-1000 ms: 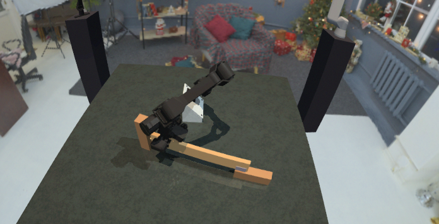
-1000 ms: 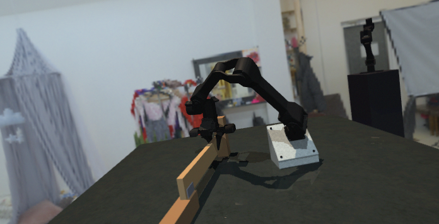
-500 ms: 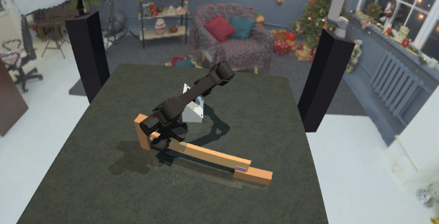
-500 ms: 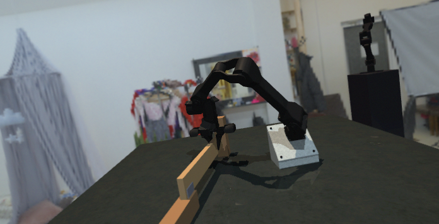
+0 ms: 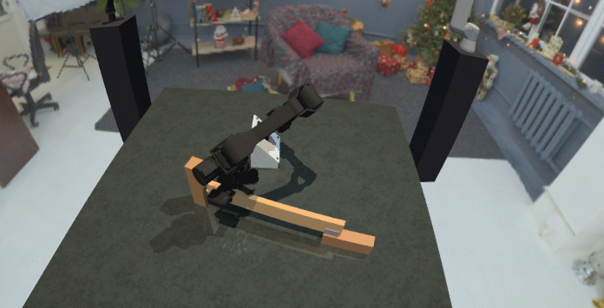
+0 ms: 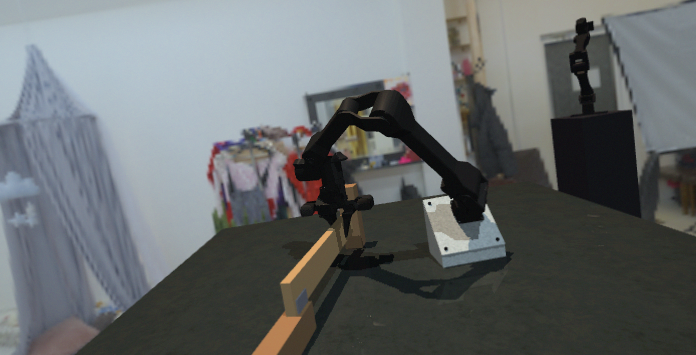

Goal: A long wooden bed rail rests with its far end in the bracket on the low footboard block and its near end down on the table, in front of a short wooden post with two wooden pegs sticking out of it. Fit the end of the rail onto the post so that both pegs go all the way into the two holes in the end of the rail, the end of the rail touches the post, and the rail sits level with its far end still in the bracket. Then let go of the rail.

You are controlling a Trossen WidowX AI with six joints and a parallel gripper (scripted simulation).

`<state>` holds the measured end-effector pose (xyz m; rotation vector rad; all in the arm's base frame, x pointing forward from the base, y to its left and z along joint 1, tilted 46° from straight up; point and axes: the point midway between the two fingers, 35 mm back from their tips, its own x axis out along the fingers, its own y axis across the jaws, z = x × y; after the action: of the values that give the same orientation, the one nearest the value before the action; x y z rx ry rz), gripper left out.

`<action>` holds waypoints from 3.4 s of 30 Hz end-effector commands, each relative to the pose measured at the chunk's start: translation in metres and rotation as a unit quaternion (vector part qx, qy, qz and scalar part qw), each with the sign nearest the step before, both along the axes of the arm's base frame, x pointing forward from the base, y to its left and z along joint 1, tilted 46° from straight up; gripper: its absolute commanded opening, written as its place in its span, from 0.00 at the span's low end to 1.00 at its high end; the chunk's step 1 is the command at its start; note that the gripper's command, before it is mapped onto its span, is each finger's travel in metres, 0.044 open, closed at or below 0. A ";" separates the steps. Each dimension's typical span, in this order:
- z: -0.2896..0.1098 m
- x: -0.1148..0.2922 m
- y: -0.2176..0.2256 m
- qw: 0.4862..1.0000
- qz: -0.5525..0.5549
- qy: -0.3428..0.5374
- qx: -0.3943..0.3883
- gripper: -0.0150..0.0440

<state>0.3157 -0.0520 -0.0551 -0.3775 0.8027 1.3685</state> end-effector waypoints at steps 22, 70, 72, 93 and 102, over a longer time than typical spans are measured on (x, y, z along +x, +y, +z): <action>0.000 0.001 0.002 1.000 -0.003 0.001 0.000 0.25; -0.001 -0.001 -0.007 1.000 -0.003 0.001 -0.001 0.25; -0.001 -0.001 -0.007 1.000 -0.003 0.001 -0.001 0.25; -0.004 -0.001 -0.006 1.000 -0.003 0.001 -0.001 0.25; -0.005 -0.001 -0.006 1.000 -0.003 0.001 -0.001 0.25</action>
<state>0.3154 -0.0531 -0.0584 -0.3675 0.8003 1.3736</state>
